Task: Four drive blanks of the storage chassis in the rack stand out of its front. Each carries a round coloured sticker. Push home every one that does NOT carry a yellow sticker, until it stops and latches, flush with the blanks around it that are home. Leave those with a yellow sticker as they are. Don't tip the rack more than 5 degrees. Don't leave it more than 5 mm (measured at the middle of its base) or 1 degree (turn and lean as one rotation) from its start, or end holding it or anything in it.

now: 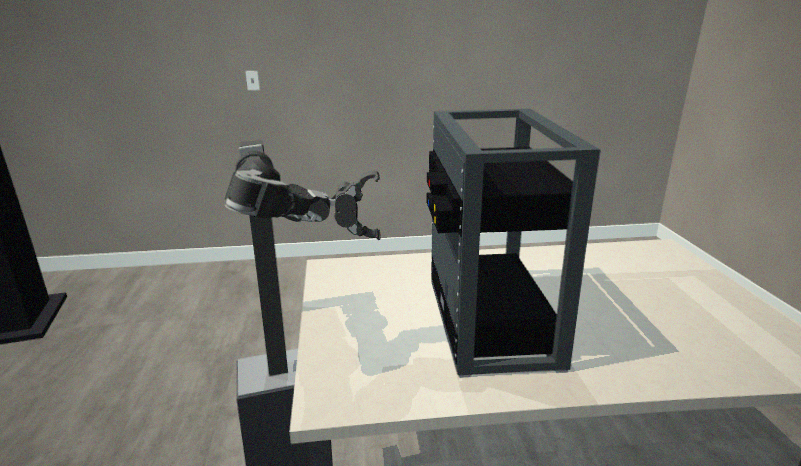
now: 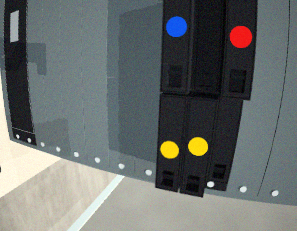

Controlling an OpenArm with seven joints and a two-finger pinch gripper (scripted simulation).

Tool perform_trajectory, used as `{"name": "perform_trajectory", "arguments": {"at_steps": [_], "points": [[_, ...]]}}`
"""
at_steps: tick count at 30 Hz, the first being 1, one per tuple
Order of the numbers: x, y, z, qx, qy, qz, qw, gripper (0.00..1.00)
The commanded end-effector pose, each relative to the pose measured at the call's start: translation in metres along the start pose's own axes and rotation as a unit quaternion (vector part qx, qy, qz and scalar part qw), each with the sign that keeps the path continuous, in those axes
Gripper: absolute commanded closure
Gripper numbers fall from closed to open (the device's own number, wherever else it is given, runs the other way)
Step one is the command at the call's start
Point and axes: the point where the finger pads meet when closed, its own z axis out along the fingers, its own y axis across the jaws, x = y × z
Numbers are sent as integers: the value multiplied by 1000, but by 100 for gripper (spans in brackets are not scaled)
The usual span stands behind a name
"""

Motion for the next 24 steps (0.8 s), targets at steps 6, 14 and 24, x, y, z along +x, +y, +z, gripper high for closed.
{"name": "perform_trajectory", "arguments": {"at_steps": [6, 14, 24], "points": [[2, 2, 3, -3, 0, 0, 1000, 0], [8, 5, 12, -3, 0, 0, 1000, 0], [18, 9, 24, -3, 0, 1, 1000, 0]]}}
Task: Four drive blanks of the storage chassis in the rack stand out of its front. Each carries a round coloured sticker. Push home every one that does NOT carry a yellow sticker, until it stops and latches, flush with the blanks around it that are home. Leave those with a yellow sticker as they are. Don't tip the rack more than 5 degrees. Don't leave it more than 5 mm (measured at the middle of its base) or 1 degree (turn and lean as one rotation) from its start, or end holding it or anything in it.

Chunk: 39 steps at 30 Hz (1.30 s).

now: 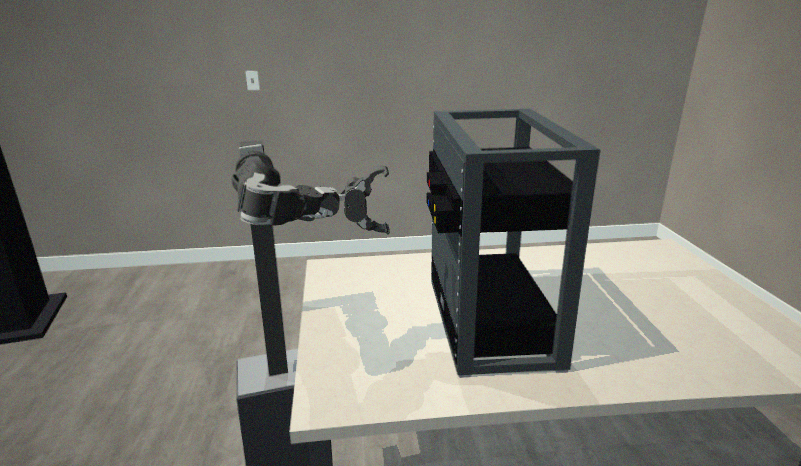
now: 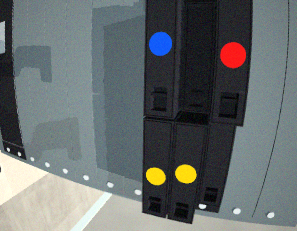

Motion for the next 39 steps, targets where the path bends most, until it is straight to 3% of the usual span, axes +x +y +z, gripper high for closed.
{"name": "perform_trajectory", "arguments": {"at_steps": [1, 39], "points": [[2, 3, 2, 0, -4, -5, 1000, 0], [42, 20, 54, 0, -2, -5, 1000, 0]]}}
